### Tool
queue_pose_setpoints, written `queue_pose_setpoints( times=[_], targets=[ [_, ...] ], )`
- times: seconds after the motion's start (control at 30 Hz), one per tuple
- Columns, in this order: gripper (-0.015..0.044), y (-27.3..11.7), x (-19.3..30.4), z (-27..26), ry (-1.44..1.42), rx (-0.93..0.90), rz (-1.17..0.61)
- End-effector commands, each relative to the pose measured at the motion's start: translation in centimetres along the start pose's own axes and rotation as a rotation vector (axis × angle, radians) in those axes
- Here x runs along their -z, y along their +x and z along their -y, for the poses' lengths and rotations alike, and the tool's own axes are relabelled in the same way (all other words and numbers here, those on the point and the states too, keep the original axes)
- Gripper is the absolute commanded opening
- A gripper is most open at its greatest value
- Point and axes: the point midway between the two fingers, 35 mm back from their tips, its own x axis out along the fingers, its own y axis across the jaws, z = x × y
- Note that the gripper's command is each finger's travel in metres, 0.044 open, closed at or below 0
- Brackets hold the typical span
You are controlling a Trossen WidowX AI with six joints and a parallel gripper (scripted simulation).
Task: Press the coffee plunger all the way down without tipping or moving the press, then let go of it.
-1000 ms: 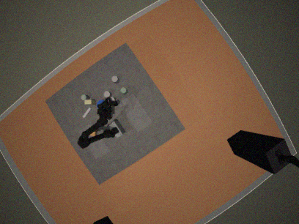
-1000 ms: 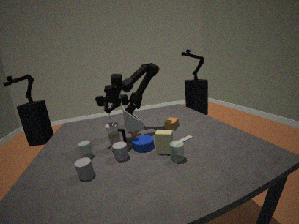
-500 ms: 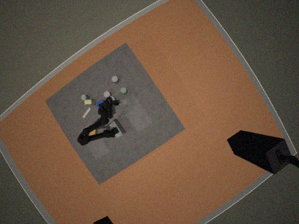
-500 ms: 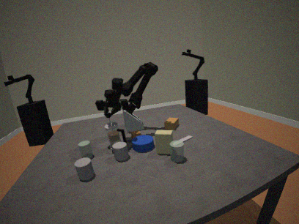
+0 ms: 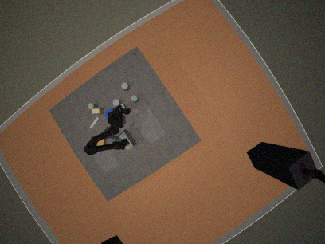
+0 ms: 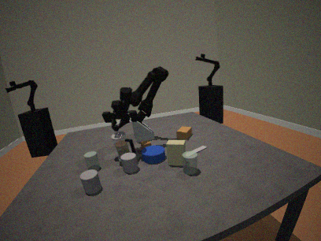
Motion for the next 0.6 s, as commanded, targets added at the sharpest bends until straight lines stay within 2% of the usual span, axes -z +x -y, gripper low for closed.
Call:
queue_pose_setpoints(
  times=[0.0,0.57],
  targets=[
    [0.0120,0.52,1.36,-0.06,0.020,-0.003,-0.046],
    [0.0120,0.75,1.12,0.08,0.020,-0.003,-0.046]
  ],
)
